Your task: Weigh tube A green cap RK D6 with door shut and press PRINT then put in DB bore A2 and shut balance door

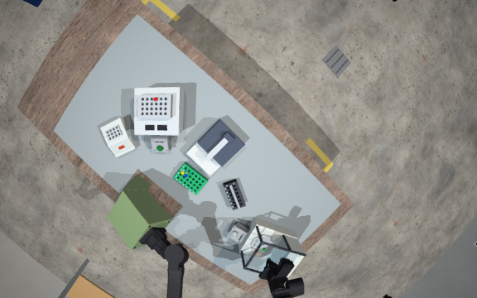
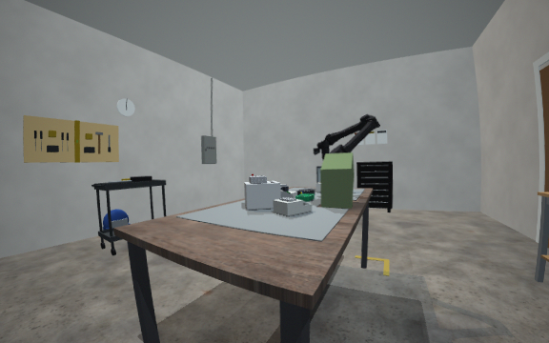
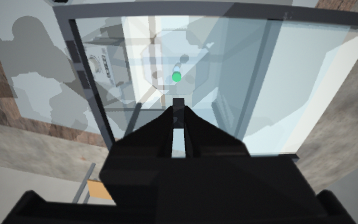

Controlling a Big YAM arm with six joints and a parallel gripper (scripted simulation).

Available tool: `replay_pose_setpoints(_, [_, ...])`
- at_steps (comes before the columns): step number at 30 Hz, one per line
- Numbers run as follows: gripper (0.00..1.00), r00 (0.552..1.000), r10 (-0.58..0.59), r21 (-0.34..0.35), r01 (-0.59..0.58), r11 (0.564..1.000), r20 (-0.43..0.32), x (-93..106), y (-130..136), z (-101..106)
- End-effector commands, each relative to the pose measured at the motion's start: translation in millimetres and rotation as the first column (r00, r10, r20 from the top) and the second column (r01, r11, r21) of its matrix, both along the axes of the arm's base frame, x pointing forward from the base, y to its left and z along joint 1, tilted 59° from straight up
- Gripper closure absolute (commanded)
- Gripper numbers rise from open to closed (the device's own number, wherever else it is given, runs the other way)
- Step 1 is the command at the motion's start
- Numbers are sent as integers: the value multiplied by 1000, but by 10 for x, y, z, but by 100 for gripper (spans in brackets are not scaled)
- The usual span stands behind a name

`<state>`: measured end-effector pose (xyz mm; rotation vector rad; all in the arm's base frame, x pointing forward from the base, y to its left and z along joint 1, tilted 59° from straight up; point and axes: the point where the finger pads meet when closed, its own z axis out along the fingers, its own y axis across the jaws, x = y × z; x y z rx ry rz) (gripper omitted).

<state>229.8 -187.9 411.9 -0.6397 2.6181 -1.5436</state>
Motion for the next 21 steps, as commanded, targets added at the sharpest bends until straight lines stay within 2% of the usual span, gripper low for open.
replay_pose_setpoints(1, [94,1000,-2,2,2,1000,5,-69,54,-42])
replay_pose_setpoints(21, [94,1000,-2,2,2,1000,4,-127,127,-196])
